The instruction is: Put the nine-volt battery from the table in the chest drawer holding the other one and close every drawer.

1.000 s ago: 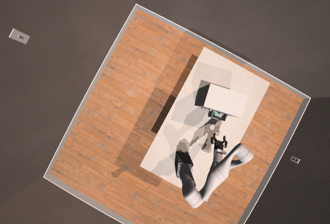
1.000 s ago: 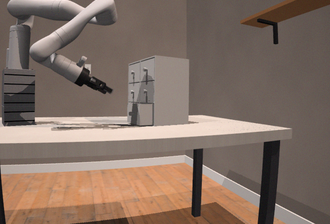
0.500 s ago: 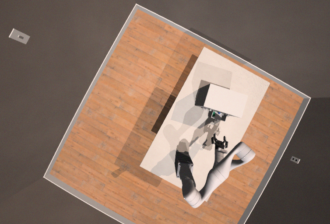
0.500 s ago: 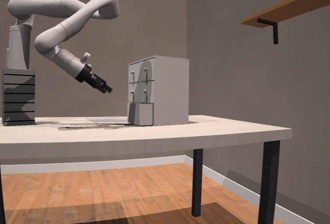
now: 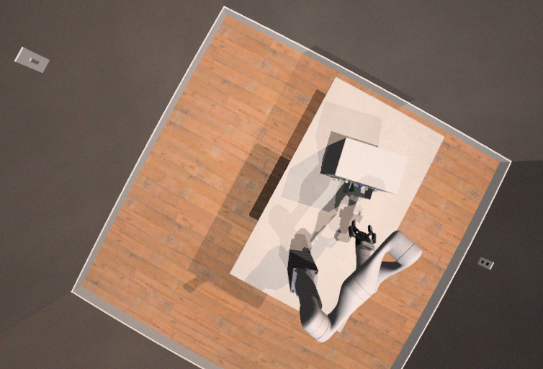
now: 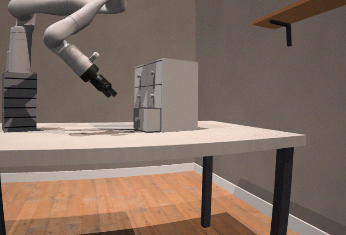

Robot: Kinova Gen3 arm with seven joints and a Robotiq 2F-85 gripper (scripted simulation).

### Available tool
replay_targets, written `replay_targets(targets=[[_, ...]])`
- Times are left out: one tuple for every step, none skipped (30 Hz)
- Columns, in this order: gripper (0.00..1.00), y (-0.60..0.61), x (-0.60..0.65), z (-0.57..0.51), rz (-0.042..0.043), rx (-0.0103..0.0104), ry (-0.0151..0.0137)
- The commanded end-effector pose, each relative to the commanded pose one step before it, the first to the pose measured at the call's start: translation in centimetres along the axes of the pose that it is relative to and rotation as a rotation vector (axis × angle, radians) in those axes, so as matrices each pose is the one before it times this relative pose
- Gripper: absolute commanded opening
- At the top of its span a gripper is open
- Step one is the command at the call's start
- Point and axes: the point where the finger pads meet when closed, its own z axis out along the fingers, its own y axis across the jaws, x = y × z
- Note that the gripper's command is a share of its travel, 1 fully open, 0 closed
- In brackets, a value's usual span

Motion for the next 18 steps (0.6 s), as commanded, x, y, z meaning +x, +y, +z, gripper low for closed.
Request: replay_targets(targets=[[1.0,-0.223,1.271,0.096,-0.01739,0.00481,0.00216],[1.0,0.0,0.0,0.0,0.0,0.0,0.0],[1.0,0.006,0.027,-0.031,0.00009,-0.00038,-0.01024],[1.0,-0.007,0.022,-0.013,-0.00006,0.00044,-0.0101],[1.0,-0.003,0.023,-0.018,-0.00003,0.00021,-0.01019],[1.0,0.001,0.024,-0.024,0.00001,-0.00003,-0.01027],[1.0,0.004,0.026,-0.029,0.00005,-0.00028,-0.01034],[1.0,0.003,0.025,-0.028,0.00005,-0.00019,-0.01036],[1.0,-0.007,0.021,-0.016,-0.00003,0.00041,-0.0103],[1.0,-0.003,0.023,-0.021,-0.00001,0.00016,-0.01037],[1.0,0.002,0.024,-0.027,0.00001,-0.00011,-0.01043],[1.0,0.007,0.025,-0.033,0.00004,-0.00038,-0.01048],[1.0,-0.002,0.022,-0.024,0.00003,0.0001,-0.01046],[1.0,-0.007,0.021,-0.019,0.0,0.00036,-0.01048],[1.0,-0.001,0.022,-0.025,0.0,0.00007,-0.01053],[1.0,0.004,0.024,-0.031,0.00001,-0.00022,-0.01057],[1.0,0.01,0.025,-0.037,0.00002,-0.00052,-0.0106],[1.0,0.0,0.0,0.0,0.0,0.0,0.0]])
